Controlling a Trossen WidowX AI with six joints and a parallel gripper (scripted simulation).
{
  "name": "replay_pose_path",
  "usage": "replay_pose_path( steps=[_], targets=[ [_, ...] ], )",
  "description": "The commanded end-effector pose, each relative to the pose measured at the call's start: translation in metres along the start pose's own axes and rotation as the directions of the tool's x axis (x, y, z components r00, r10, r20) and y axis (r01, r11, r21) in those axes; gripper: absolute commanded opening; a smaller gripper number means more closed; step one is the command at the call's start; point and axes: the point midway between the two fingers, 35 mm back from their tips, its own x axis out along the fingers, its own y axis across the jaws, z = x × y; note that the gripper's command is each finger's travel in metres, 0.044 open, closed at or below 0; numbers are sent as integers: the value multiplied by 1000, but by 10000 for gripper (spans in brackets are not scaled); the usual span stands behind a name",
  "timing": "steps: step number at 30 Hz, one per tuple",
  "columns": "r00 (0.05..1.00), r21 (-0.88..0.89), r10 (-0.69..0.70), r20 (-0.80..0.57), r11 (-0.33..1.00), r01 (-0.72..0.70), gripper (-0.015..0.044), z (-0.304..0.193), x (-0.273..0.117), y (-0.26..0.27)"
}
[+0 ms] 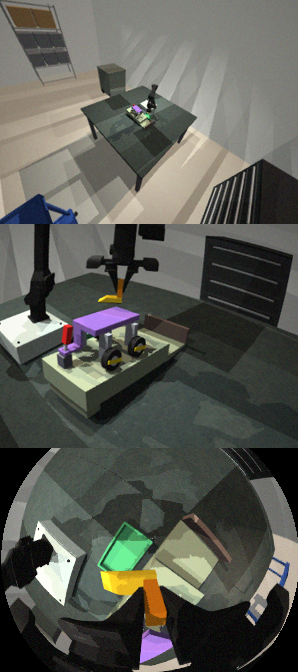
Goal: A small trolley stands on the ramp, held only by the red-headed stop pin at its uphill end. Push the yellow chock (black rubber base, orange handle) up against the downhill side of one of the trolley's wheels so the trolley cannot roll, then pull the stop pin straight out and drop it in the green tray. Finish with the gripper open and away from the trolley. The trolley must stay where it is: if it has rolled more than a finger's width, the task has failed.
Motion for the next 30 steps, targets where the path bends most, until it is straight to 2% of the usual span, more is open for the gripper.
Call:
replay_pose_path(
  steps=[1,10,19,30],
  targets=[
    [1000,-133,0,-12,991,-2,0,0,-2,-2],
    [999,-441,13,-31,897,-25,0,0,-2,-3],
    [998,-703,25,-50,709,-53,0,1,-2,-3],
    [998,-771,25,-57,635,-60,0,-3,0,-10]
  ],
)
